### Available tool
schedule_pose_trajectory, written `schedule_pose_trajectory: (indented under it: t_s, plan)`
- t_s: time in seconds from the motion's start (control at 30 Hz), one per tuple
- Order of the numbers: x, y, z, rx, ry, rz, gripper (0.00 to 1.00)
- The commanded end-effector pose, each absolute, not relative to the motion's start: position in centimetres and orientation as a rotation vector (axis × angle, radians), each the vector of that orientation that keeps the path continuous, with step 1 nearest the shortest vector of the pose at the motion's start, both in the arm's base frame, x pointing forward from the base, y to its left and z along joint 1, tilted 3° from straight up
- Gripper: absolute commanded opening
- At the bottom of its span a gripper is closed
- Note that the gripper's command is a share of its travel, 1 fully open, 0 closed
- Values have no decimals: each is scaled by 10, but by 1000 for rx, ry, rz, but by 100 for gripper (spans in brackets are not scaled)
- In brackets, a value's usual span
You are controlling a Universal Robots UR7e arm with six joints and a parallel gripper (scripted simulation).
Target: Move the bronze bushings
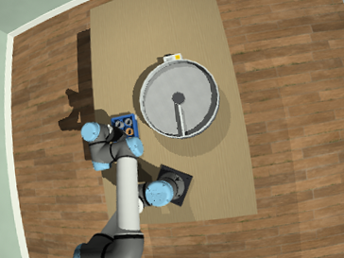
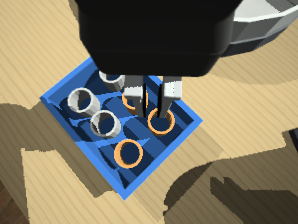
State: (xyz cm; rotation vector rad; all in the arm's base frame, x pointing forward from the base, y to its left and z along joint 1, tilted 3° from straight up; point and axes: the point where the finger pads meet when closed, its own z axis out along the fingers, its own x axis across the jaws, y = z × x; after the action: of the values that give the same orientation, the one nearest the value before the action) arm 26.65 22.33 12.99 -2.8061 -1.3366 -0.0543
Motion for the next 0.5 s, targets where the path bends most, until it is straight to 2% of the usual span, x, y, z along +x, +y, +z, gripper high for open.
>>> schedule_pose_trajectory:
  t_s: [0.0, 0.47]
  plan:
    - [267, 223, 129, -2806, -1337, -56, 36]
    - [268, 226, 84, -2806, -1337, -56, 36]
